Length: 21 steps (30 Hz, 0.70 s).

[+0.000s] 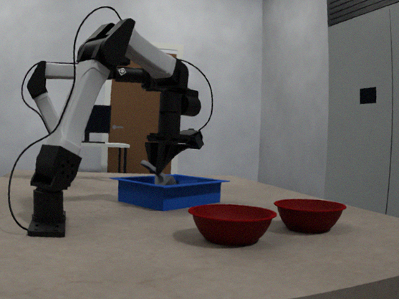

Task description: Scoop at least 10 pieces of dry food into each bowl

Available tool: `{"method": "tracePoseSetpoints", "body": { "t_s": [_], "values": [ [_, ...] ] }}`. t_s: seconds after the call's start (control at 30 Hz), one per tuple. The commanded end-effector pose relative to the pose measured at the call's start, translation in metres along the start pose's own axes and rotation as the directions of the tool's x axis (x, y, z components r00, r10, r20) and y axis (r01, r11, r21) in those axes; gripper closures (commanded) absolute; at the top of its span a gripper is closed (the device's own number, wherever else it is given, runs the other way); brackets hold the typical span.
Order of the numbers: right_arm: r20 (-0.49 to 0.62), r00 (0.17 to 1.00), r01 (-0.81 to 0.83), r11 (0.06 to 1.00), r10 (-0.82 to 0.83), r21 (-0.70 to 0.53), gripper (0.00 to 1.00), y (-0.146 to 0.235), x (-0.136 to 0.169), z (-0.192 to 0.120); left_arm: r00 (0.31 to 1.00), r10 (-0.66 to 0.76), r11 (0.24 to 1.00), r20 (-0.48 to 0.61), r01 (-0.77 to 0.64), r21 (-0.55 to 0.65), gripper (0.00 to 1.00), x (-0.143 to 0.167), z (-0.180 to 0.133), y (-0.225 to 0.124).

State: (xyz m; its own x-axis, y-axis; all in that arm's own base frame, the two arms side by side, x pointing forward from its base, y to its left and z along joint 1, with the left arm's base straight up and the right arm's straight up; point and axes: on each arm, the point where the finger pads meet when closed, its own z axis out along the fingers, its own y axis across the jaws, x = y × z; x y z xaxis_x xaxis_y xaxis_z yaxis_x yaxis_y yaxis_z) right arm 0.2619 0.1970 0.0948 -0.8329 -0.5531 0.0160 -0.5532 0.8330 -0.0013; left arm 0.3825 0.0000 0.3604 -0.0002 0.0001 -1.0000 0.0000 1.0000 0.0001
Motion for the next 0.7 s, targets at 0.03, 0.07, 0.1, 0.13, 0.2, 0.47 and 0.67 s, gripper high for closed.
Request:
{"method": "tracePoseSetpoints", "body": {
  "t_s": [0.03,0.07,0.1,0.13,0.2,0.47,0.67],
  "values": [
    [0.057,0.998,-0.001,1.0,0.002,-0.004,1.0,-0.002,-0.013,-0.009,0.999,-0.001,1.0,0.051,0.001,0.0,0.0,-0.019,-0.002,0.0],
    [0.03,1.0,-0.005,1.0,0.005,0.0,1.0,-0.003,-0.013,-0.002,0.999,-0.001,1.0,0.051,0.001,0.0,0.0,-0.019,-0.002,0.0],
    [0.04,0.999,-0.006,1.0,0.006,0.0,1.0,-0.005,-0.017,-0.001,0.999,-0.001,1.0,0.051,0.001,0.0,0.0,-0.019,-0.002,0.0],
    [0.039,0.999,-0.007,1.0,0.007,0.001,1.0,-0.005,-0.017,-0.001,0.999,-0.001,1.0,0.051,0.001,0.0,0.0,-0.019,-0.002,0.0],
    [0.012,1.0,-0.008,1.0,0.008,0.002,1.0,-0.006,-0.012,-0.002,0.999,-0.001,1.0,0.051,0.001,0.0,0.0,-0.019,-0.002,0.0],
    [0.005,1.0,-0.017,1.0,0.017,0.005,1.0,-0.008,-0.019,0.003,0.999,-0.001,1.0,0.051,0.001,0.0,0.0,-0.019,-0.002,0.0],
    [0.031,0.999,-0.013,1.0,0.013,0.004,1.0,-0.008,-0.025,0.002,0.999,-0.001,1.0,0.051,0.001,0.0,0.0,-0.019,-0.002,0.0]
  ]
}}
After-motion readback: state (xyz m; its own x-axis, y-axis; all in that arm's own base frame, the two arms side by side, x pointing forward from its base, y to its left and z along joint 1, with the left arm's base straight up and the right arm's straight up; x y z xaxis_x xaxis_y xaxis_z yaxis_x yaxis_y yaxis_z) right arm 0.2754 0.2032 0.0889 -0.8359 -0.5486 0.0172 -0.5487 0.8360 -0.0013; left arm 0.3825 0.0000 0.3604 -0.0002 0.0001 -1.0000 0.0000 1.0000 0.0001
